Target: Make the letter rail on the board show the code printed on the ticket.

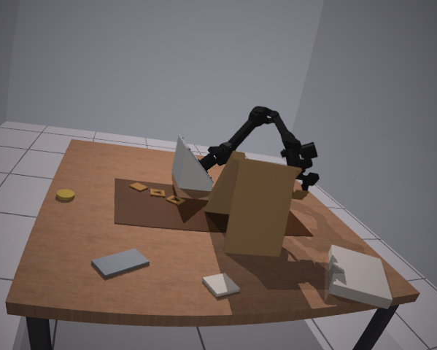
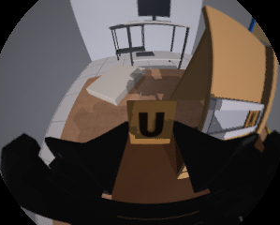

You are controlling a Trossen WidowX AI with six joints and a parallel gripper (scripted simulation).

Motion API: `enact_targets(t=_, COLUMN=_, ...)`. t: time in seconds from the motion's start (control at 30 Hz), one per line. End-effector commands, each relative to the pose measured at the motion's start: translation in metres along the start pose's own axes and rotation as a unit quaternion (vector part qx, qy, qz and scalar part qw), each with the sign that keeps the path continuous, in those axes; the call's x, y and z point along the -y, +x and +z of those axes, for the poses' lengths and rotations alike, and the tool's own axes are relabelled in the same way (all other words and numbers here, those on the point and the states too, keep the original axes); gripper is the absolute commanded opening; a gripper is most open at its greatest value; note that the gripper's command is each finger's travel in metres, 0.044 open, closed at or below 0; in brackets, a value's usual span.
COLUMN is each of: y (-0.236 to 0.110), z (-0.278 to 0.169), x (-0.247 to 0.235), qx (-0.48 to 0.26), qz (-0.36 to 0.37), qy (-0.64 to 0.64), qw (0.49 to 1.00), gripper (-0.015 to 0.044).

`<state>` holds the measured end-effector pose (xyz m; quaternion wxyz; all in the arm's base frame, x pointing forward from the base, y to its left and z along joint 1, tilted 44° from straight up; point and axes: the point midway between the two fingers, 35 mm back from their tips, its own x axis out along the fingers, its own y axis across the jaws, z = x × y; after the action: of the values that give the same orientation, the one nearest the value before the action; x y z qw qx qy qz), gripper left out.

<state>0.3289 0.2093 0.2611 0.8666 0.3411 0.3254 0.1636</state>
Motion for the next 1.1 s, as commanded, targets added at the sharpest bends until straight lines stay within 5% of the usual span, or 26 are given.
enact_targets(t=0.0, y=0.001, z=-0.002, x=0.004, qx=-0.002, qz=0.000, qy=-0.001, qw=1.000, gripper=0.0000)
enact_targets(t=1.07, y=0.001, z=-0.002, x=0.021, qx=-0.002, qz=-0.001, qy=-0.002, qw=1.000, gripper=0.0000)
